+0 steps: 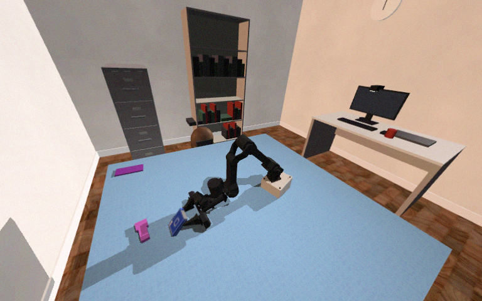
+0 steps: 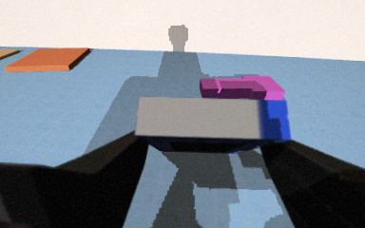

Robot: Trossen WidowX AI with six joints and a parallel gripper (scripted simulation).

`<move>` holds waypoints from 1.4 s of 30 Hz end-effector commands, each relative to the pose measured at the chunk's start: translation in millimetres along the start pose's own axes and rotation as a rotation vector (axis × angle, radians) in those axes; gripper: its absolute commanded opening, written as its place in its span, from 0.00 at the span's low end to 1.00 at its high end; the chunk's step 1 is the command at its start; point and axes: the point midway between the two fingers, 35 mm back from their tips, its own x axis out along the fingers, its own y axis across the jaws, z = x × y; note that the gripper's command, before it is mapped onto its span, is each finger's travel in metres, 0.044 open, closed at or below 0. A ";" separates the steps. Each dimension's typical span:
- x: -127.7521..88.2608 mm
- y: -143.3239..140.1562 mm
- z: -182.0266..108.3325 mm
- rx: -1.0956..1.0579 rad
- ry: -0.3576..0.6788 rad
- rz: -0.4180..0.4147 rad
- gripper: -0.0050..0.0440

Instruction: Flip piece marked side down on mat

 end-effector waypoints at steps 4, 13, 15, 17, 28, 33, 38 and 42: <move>-3.4 -0.1 -9.1 0.001 0.020 0.001 0.10; -0.6 0.0 -6.0 0.000 0.007 0.000 0.10; -1.8 0.0 -7.7 0.001 0.011 0.001 0.10; -2.9 0.0 -9.5 0.001 0.014 0.001 0.10; -4.4 0.0 -12.1 0.001 0.020 0.002 0.10; -3.4 -0.1 -11.6 0.001 0.013 0.001 0.10; -5.2 -0.1 -15.3 0.001 0.020 0.002 0.10; -5.2 -0.1 -15.3 0.001 0.020 0.002 0.10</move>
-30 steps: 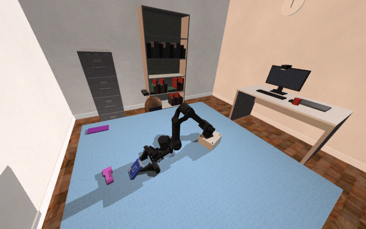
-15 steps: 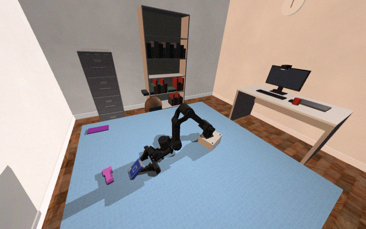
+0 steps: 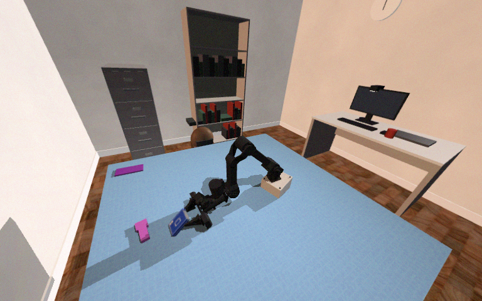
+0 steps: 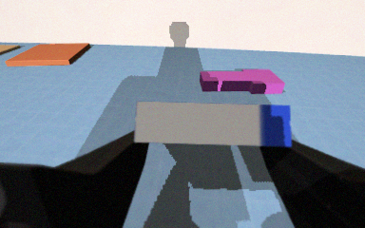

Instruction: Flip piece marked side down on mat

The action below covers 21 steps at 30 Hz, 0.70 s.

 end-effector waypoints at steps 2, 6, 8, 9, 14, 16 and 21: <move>-1.3 0.0 -7.0 0.001 0.018 0.002 0.10; 1.0 0.0 -4.4 0.000 0.006 0.001 0.10; 0.1 0.0 -6.3 0.000 0.010 0.001 0.10; -0.3 0.0 -7.2 0.001 0.012 0.001 0.10; -1.5 -0.1 -10.0 0.001 0.018 0.002 0.10; -1.5 -0.1 -10.0 0.001 0.018 0.002 0.10; 1.7 -0.1 -5.9 0.000 0.003 0.001 0.10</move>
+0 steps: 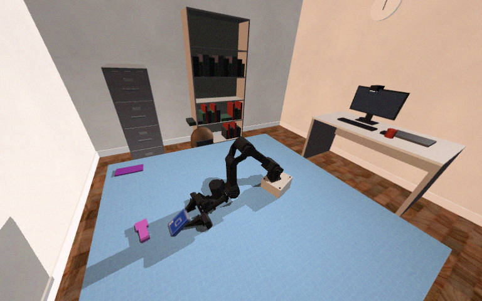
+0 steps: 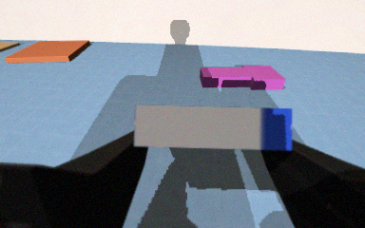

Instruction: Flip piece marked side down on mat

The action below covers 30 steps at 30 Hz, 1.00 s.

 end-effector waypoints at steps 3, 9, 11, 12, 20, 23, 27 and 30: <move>1.2 0.0 -4.3 0.000 0.006 0.002 0.10; -0.5 -0.1 -9.1 0.000 0.015 0.005 0.10; -0.5 -0.1 -9.1 0.000 0.015 0.005 0.10; -0.5 -0.1 -9.1 0.000 0.015 0.005 0.10; 1.5 -0.3 -8.2 0.000 0.007 0.006 0.10; 0.7 -0.3 -11.2 -0.001 0.012 0.008 0.10; 0.3 -0.4 -13.2 -0.001 0.015 0.010 0.10; 0.3 -0.4 -13.2 -0.001 0.015 0.010 0.10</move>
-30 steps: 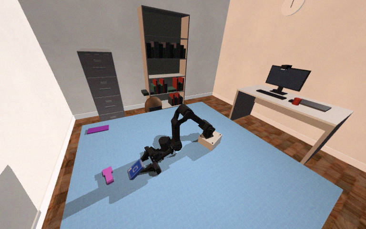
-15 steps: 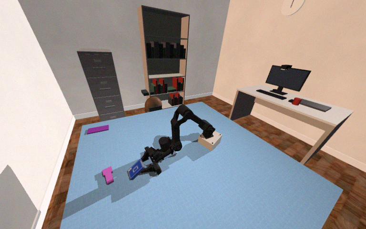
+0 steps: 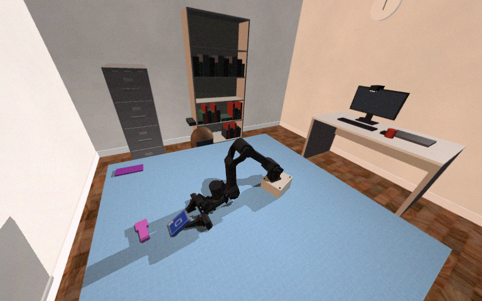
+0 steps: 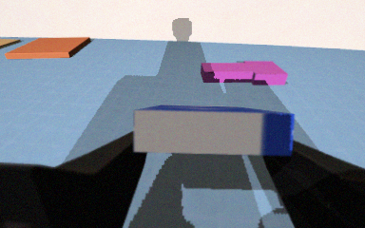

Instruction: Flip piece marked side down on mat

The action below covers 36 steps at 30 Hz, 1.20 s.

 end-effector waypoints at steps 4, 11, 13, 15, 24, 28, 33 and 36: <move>2.5 0.0 -2.3 0.000 0.002 0.001 0.10; 1.0 -0.2 -9.3 -0.002 0.014 0.007 0.10; 0.8 -0.2 -10.3 -0.003 0.015 0.008 0.10; 0.8 -0.2 -10.3 -0.003 0.015 0.008 0.10; 3.3 -0.2 -9.0 -0.001 0.008 0.008 0.10; 2.8 -0.3 -13.1 -0.003 0.014 0.010 0.10; 2.8 -0.3 -14.1 -0.003 0.015 0.011 0.10; 2.8 -0.3 -14.1 -0.003 0.015 0.011 0.10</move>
